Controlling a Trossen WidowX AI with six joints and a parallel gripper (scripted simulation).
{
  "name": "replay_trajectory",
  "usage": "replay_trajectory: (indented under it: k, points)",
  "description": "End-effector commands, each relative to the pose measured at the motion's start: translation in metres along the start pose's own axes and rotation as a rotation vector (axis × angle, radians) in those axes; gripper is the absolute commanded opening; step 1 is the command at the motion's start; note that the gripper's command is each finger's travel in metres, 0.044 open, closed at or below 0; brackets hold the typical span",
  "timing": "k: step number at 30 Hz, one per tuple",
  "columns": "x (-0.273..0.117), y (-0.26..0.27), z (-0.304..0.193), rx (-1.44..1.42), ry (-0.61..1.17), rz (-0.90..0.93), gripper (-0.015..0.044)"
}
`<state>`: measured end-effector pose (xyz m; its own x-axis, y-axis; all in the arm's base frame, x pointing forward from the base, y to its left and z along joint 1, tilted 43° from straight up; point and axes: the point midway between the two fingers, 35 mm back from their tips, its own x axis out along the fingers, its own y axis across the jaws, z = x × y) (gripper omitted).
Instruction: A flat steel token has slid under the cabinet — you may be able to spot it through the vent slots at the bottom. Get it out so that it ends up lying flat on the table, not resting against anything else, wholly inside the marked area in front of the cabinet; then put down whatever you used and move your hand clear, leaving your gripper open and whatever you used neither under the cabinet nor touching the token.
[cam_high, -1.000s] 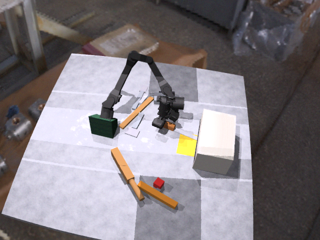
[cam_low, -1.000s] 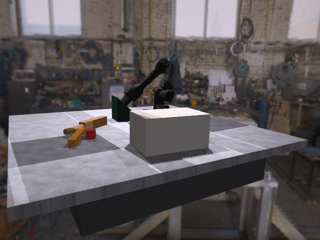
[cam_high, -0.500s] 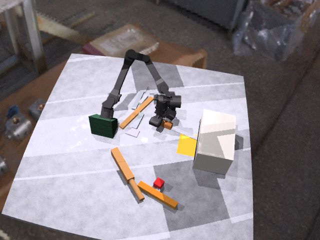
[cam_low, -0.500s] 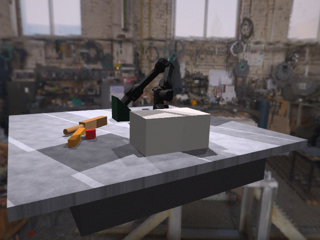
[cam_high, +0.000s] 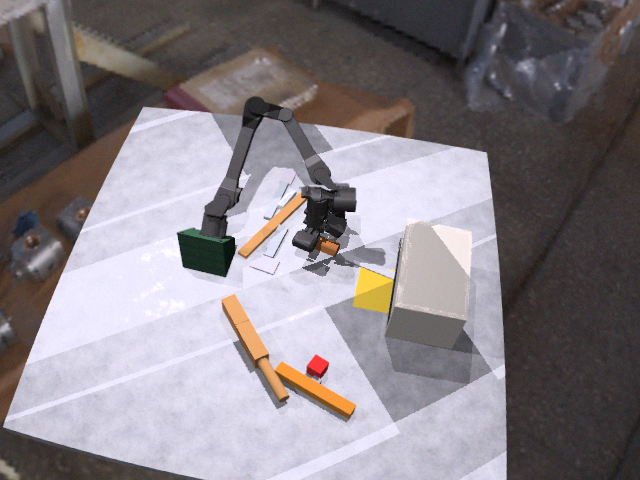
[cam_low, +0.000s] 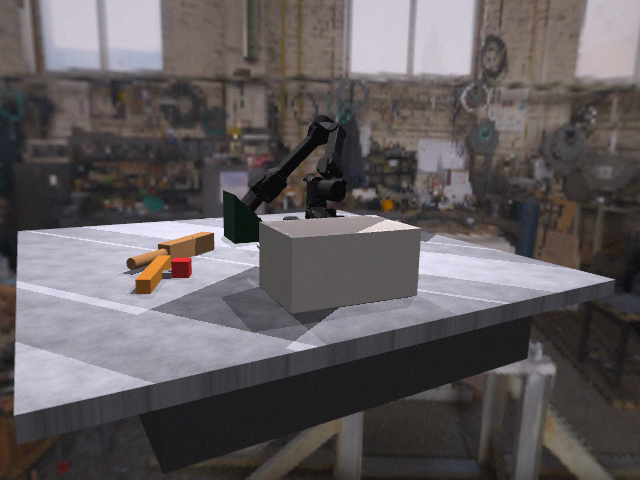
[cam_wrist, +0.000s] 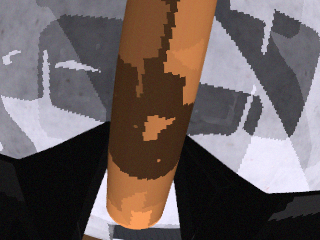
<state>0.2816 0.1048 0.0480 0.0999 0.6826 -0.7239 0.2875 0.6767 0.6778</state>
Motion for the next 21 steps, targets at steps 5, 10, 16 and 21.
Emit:
replay_trajectory:
  k: [5, 10, 16, 21]
  points:
    - [0.001, 0.000, -0.013, 0.007, 0.004, -0.001, 0.0000]
    - [0.001, 0.001, -0.019, 0.007, 0.005, -0.001, 0.0000]
    - [0.001, 0.001, -0.026, 0.007, 0.005, -0.001, 0.0000]
    - [0.001, 0.002, -0.031, 0.007, 0.005, -0.001, 0.0000]
